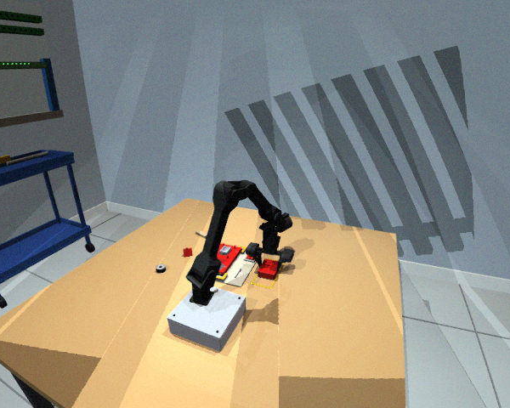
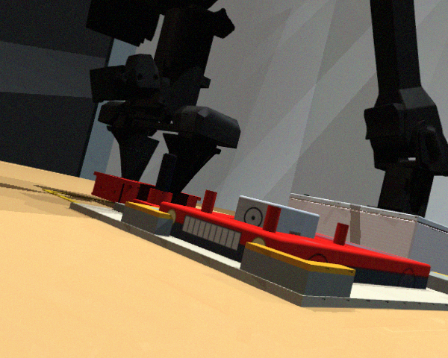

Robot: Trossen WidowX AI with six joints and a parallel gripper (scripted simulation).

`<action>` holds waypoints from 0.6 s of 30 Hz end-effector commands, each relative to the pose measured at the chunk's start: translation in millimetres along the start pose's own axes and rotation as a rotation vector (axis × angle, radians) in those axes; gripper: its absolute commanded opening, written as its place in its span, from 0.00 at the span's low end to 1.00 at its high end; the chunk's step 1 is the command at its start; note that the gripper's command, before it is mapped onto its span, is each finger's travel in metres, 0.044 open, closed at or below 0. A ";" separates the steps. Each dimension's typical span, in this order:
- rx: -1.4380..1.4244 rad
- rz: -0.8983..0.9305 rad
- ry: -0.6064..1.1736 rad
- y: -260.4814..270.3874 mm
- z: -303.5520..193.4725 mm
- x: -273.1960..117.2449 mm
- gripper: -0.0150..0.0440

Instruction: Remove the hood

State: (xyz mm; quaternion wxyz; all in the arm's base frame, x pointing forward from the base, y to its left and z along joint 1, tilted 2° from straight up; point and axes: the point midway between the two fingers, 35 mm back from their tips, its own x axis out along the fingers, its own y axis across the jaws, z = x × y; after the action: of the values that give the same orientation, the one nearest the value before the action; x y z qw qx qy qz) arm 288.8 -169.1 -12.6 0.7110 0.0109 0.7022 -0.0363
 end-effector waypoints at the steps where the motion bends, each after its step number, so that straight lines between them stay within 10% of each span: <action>1: -0.004 -0.001 0.005 0.0 -1.0 3.6 0.25; 7: -0.004 -0.001 0.005 0.1 -1.1 5.3 0.25; 18: 0.000 0.000 0.001 0.1 -0.3 3.2 0.74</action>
State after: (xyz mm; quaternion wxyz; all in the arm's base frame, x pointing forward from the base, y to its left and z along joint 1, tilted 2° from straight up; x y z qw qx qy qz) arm 288.4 -169.0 -16.1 0.7104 0.0112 0.7028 -0.0360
